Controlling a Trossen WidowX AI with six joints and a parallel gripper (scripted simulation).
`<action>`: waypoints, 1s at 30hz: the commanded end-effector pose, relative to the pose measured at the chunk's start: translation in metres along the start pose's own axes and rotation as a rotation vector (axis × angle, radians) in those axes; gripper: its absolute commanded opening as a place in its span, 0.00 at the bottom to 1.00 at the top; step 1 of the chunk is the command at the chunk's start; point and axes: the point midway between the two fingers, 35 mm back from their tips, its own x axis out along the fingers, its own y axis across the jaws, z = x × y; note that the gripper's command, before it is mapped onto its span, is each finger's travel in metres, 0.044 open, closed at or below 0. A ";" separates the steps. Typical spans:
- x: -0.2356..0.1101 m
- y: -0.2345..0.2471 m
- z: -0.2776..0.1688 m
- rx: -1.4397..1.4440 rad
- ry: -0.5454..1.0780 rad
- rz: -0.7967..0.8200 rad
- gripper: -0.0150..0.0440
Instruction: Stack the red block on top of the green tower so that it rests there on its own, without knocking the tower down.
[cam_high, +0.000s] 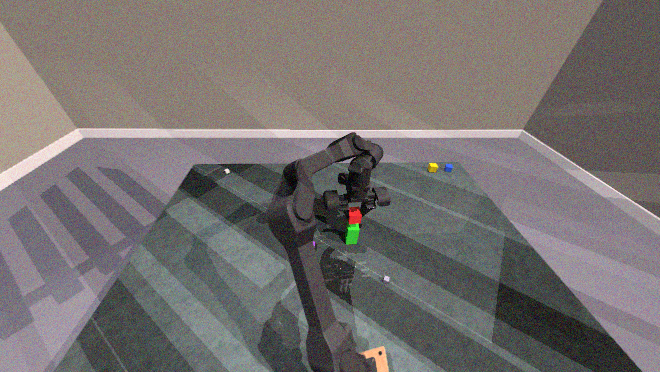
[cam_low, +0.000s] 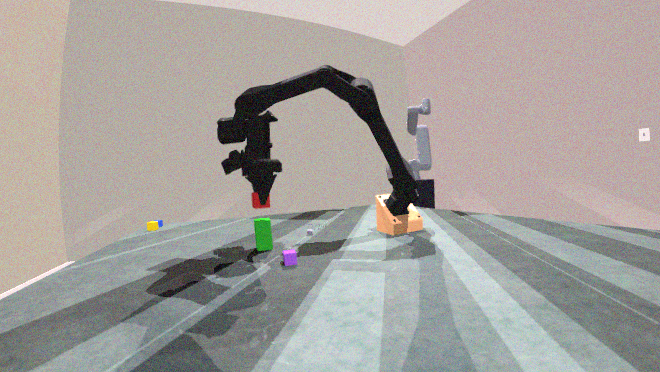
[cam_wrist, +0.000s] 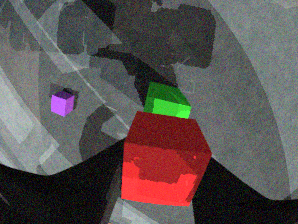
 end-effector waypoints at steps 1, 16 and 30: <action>0.009 0.000 0.000 0.007 -0.002 0.004 0.25; 0.030 0.000 0.000 0.007 -0.003 0.005 0.25; 0.031 0.000 0.000 0.007 -0.003 0.005 0.25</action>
